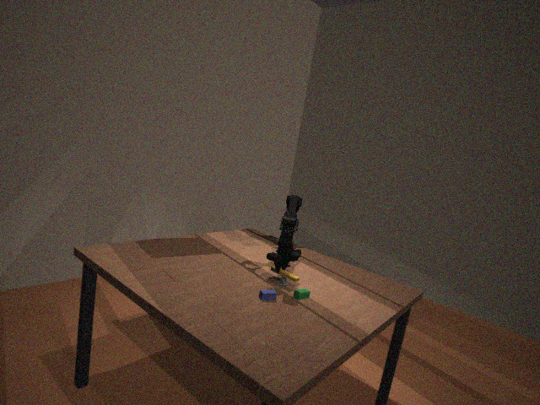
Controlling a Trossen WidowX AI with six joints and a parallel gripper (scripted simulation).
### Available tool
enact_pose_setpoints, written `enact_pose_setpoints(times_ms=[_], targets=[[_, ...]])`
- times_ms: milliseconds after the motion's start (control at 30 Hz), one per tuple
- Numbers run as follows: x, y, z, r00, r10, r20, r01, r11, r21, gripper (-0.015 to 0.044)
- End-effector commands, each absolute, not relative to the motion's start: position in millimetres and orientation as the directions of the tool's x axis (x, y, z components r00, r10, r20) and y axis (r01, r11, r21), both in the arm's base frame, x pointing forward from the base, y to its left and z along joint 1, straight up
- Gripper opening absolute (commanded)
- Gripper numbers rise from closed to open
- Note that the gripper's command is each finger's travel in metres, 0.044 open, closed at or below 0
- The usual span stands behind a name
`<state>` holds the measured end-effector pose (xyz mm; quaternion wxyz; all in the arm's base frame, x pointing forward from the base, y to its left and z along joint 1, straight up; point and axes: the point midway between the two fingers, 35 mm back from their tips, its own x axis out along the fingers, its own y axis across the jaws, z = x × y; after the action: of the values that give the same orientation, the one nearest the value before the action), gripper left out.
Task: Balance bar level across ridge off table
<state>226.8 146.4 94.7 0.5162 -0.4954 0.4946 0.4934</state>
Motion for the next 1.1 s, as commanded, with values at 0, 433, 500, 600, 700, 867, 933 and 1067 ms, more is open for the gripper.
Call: enact_pose_setpoints(times_ms=[0,433,500,600,700,867,933,1067], targets=[[226.8,146.4,94.7,0.024,0.019,-1.0,-0.999,0.022,-0.023,0.0173],[226.8,146.4,94.7,0.024,0.019,-1.0,-0.999,0.022,-0.023,0.0211],[226.8,146.4,94.7,0.024,0.019,-1.0,-0.999,0.022,-0.023,0.0264],[226.8,146.4,94.7,0.024,0.019,-1.0,-0.999,0.022,-0.023,0.0342],[226.8,146.4,94.7,0.024,0.019,-1.0,-0.999,0.022,-0.023,0.0421],[227.9,147.1,102.7,0.024,0.019,-1.0,-0.999,0.022,-0.024,0.044],[229.7,148.2,125.6,0.024,0.02,-1.0,-0.999,0.022,-0.024,0.044],[227.3,146.7,176.4,0.024,0.02,-1.0,-0.999,0.022,-0.023,0.044]])
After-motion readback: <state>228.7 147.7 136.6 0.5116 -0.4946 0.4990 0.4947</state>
